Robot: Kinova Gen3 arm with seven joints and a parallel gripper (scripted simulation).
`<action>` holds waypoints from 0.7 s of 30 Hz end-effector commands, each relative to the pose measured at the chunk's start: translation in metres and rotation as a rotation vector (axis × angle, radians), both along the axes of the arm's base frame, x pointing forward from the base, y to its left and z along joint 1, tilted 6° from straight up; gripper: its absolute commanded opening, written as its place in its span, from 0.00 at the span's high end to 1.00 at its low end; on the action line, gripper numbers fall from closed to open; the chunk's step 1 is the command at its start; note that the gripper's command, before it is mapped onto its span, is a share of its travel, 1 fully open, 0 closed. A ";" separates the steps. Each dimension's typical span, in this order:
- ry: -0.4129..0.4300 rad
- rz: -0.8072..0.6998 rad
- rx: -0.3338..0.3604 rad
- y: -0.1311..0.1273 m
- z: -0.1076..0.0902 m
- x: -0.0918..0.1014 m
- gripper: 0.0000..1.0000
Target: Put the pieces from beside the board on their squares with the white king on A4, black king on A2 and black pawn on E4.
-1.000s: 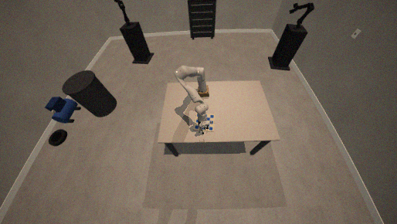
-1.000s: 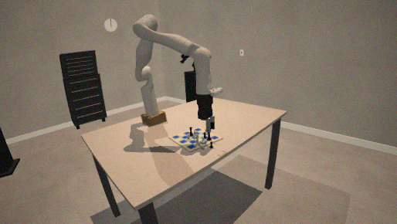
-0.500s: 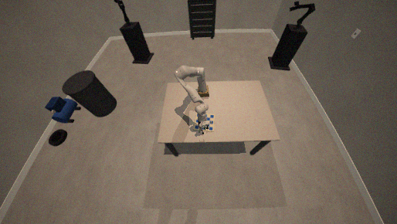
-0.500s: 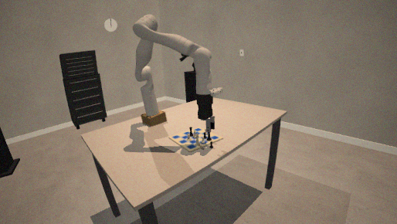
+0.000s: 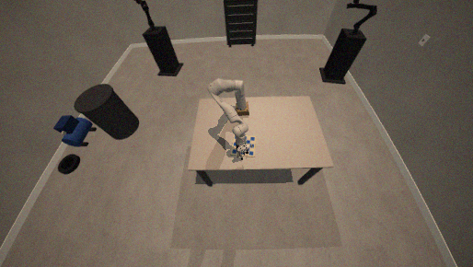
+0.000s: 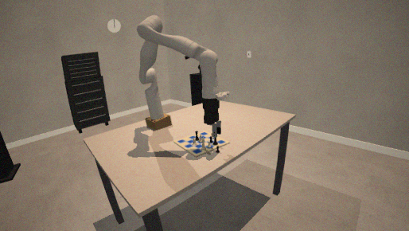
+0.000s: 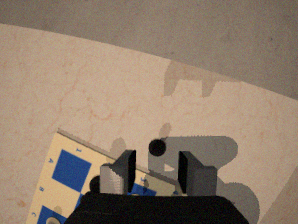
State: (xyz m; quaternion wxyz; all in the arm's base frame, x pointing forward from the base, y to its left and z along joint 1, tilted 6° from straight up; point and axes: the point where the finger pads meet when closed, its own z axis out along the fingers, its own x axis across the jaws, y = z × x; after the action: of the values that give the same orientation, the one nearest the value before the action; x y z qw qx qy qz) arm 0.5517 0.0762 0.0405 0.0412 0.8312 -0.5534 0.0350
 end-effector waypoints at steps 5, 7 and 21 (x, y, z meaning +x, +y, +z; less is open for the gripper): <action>-0.005 0.008 -0.004 -0.003 -0.008 0.002 0.32; -0.004 0.009 -0.004 -0.003 -0.011 0.002 0.32; -0.005 0.009 -0.004 -0.005 -0.029 0.003 0.32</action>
State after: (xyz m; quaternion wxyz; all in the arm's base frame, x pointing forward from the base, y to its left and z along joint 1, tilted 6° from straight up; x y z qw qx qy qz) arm 0.5531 0.0713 0.0146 0.0415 0.8337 -0.5496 0.0351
